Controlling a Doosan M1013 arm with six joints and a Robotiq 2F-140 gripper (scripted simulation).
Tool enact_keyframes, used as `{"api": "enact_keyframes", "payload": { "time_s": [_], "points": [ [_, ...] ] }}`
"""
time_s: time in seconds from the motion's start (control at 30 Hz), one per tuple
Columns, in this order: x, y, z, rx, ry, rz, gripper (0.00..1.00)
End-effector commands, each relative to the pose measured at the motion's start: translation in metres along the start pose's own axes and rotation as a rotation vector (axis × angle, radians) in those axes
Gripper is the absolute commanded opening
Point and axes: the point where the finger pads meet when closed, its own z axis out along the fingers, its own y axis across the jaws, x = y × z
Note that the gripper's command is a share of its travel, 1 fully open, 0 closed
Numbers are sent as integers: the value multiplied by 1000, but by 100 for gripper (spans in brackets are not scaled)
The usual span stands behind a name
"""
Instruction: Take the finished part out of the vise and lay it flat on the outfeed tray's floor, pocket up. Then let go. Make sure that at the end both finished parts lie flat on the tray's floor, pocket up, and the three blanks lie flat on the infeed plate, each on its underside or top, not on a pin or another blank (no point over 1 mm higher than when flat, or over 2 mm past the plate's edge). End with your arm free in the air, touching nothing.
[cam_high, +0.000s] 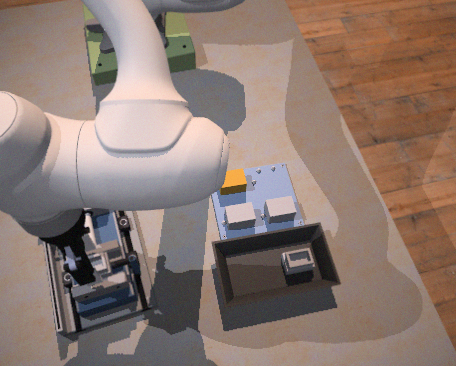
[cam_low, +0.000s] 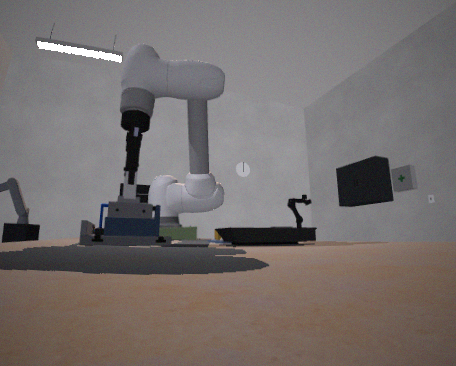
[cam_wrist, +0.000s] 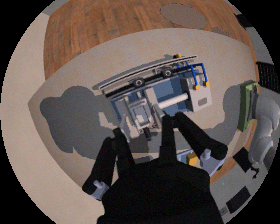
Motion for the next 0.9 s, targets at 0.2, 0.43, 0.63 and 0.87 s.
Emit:
{"api": "enact_keyframes", "payload": {
  "time_s": [0.2,0.43,0.63,0.87],
  "points": [
    [0,0,0,0,0,0,40],
    [0,0,0,0,0,0,0],
    [0,0,0,0,0,0,0],
    [0,0,0,0,0,0,0]
  ]
}}
